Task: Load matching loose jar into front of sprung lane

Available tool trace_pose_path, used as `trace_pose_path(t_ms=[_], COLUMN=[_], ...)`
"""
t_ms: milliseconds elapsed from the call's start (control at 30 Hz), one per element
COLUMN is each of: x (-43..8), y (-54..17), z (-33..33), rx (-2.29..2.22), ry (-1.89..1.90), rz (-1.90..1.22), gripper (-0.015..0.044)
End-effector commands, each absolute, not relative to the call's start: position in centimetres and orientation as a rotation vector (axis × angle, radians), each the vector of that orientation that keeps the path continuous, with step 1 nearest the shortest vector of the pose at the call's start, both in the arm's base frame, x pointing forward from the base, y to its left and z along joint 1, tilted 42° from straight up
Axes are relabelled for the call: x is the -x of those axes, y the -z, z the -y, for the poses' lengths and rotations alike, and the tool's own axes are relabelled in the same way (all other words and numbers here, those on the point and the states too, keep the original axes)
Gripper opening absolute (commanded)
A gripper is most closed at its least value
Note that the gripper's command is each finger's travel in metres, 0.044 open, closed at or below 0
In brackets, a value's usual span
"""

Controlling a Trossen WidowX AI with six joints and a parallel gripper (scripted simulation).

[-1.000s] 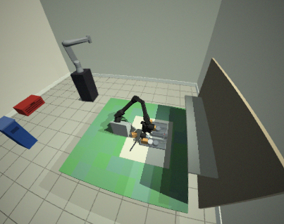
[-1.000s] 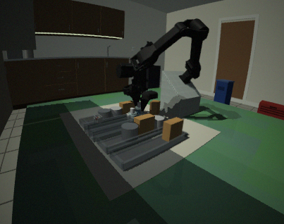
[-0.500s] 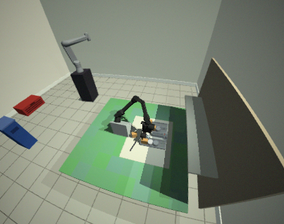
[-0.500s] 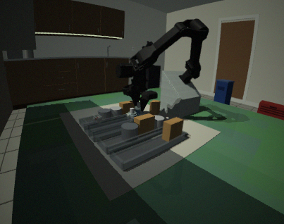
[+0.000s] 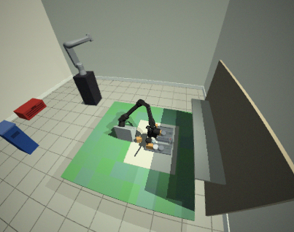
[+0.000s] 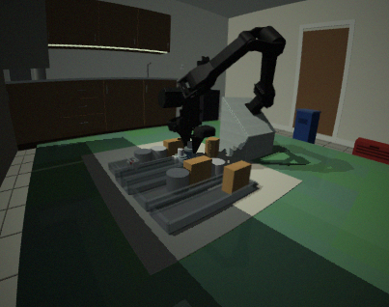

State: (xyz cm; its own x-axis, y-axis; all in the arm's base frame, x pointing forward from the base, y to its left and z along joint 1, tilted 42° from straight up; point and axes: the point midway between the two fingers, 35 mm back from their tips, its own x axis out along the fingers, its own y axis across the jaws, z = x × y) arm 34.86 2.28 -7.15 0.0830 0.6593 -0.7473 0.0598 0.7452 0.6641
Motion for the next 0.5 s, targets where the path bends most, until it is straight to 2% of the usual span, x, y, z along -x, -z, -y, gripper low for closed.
trace_pose_path(t_ms=[0,467], x=[-35.6,-35.64], y=[7.07,7.44], z=[-2.31,-2.64], rx=[-0.624,-0.624], ry=[-0.499,-0.499], rz=[-1.412,-1.412], gripper=[0.0,0.0])
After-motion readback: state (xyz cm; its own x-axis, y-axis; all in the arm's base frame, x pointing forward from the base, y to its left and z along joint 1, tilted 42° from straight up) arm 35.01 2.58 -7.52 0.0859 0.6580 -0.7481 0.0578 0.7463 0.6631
